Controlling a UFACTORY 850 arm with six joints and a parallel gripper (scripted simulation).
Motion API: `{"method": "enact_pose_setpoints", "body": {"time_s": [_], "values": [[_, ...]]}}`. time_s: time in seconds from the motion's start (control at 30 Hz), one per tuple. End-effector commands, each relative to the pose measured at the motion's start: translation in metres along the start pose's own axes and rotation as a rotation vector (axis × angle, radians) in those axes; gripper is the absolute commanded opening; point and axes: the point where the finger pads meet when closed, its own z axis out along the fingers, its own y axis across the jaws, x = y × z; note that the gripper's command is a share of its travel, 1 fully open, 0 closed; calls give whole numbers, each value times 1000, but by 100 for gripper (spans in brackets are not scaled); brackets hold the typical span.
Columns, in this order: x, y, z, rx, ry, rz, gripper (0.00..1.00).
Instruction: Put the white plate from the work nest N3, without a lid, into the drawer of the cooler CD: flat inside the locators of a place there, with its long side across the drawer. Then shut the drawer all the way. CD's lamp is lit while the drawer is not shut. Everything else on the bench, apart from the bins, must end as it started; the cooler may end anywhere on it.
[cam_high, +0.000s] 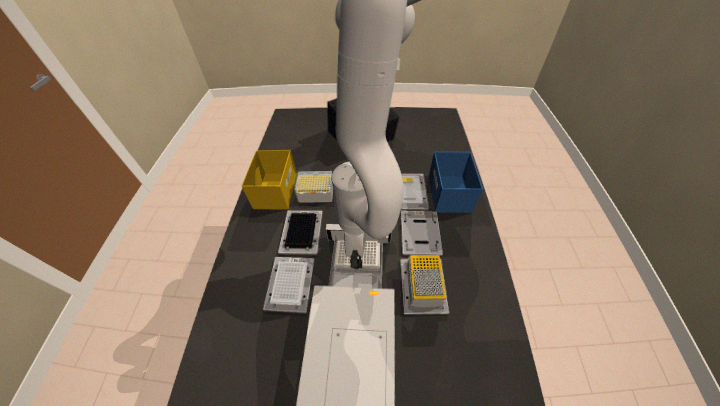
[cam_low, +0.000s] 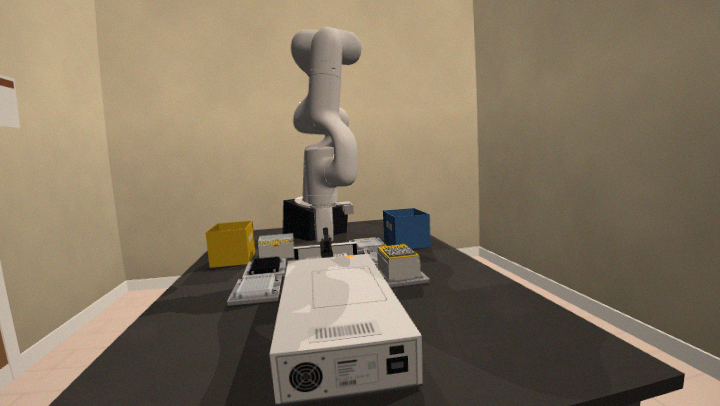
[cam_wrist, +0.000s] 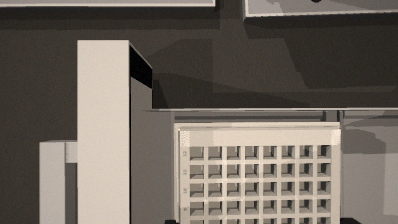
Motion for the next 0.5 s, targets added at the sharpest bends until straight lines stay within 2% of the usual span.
{"method": "enact_pose_setpoints", "body": {"time_s": [0.0, 0.47], "values": [[0, 1, 1, -2, 0, 0, 0], [0, 1, 9, -2, 0, 0, 0]]}}
